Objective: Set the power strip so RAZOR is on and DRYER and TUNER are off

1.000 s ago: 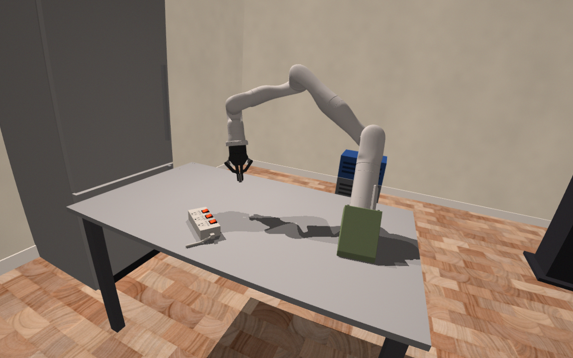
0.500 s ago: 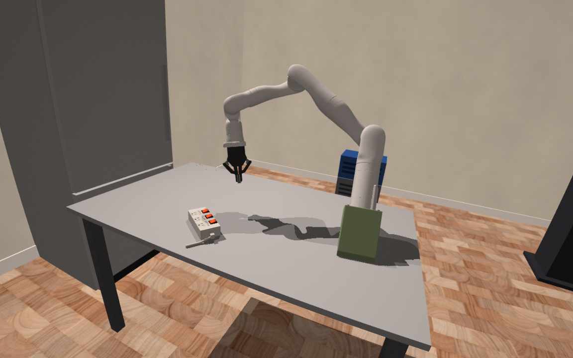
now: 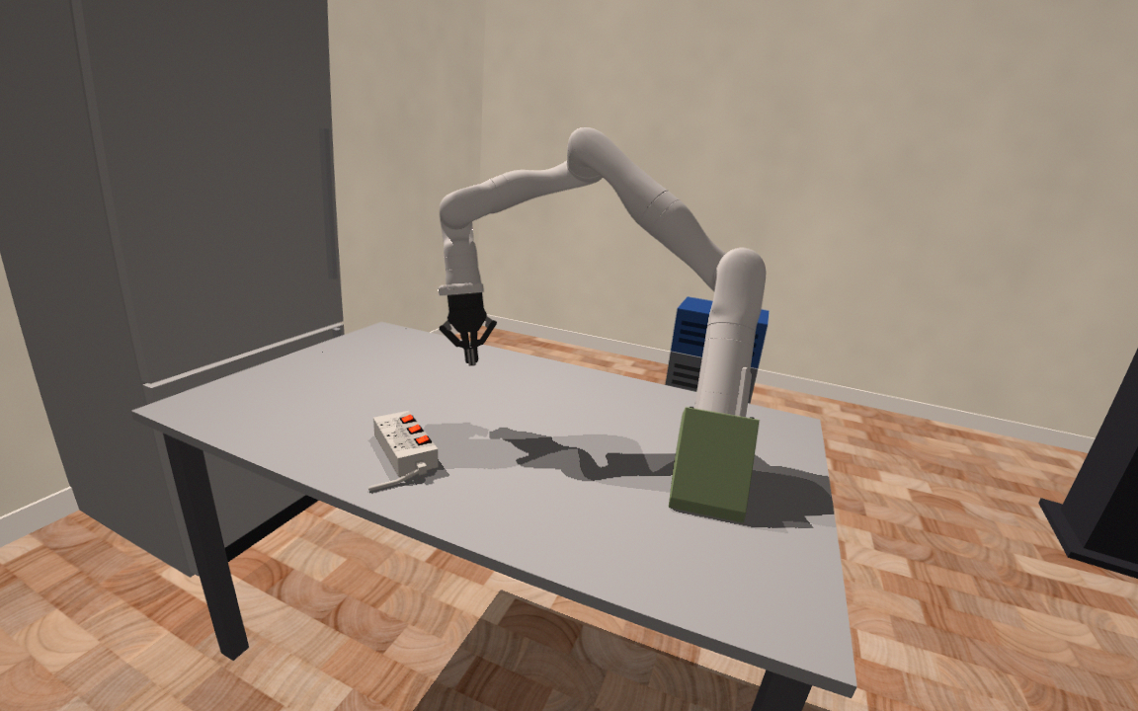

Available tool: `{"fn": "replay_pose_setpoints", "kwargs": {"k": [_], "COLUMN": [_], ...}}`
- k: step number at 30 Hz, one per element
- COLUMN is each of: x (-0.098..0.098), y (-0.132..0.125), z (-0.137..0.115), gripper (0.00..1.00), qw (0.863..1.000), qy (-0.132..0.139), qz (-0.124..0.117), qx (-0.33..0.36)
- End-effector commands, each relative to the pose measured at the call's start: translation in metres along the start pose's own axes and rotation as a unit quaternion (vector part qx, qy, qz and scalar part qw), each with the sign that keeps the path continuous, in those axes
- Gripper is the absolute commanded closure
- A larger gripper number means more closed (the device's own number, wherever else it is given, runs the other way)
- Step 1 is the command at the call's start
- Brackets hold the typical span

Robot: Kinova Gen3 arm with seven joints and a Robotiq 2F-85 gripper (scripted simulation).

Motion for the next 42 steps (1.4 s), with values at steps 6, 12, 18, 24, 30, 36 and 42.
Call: {"fn": "replay_pose_setpoints", "kwargs": {"k": [6,12,18,24,30,36,42], "x": [0.001,0.002,0.003,0.004,0.005,0.005,0.006], "y": [0.003,0.005,0.006,0.008,0.010,0.012,0.014], "z": [-0.007,-0.011,-0.014,-0.017,-0.021,-0.024,-0.027], "gripper": [1.00,1.00,1.00,1.00,1.00,1.00,1.00], "qw": [1.000,1.000,1.000,0.999,0.999,0.998,0.998], "qy": [-0.006,-0.012,-0.018,-0.024,-0.030,-0.035,-0.041], "qz": [0.001,0.001,0.002,0.003,0.004,0.005,0.006], "qx": [0.006,0.015,0.023,0.032,0.040,0.048,0.055]}}
Point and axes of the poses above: the point where the finger pads meet when closed, its own x axis out along the fingers, its own y axis across the jaws, z = x × y, the point moved 3 cm from there along -x, back along the fingers, and after that the axes turned 11 degrees about x, right-handed, at the moved point
